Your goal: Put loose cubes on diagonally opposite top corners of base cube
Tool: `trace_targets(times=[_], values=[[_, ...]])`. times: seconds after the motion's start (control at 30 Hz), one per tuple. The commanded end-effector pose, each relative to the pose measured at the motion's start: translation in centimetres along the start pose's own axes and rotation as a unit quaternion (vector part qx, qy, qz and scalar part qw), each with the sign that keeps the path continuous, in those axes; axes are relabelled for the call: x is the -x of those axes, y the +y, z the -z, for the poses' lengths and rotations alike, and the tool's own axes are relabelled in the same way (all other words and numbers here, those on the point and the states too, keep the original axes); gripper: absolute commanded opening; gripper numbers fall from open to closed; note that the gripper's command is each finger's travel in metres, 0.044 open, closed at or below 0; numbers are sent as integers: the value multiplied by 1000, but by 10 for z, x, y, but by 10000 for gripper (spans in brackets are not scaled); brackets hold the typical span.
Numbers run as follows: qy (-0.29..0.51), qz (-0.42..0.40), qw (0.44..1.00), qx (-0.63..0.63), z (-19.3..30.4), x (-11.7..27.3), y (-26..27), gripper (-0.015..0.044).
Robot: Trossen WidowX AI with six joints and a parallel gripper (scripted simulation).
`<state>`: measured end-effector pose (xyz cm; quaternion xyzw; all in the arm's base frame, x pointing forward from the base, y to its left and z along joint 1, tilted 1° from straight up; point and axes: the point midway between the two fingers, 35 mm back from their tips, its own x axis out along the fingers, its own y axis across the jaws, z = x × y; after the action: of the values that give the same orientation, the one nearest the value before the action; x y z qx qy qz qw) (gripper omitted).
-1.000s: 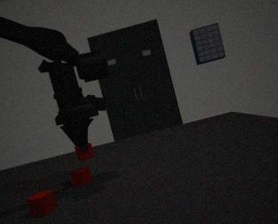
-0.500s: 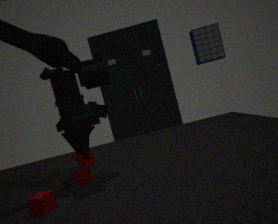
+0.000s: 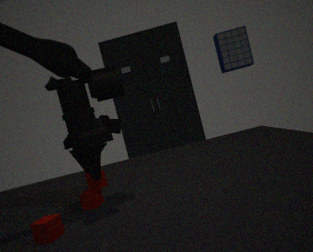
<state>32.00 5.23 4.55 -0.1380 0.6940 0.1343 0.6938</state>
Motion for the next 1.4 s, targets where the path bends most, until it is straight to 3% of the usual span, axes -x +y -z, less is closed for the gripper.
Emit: trace_targets(times=[0.0, 0.03, 0.17, 1.37], values=[[0, -2, 1000, 1, 0, -1, 0, 105], [0, -2, 1000, 1, 0, -1, 0, 105], [0, -2, 1000, 1, 0, -1, 0, 205], [0, 0, 1000, 0, 0, 30, 0, 205]])
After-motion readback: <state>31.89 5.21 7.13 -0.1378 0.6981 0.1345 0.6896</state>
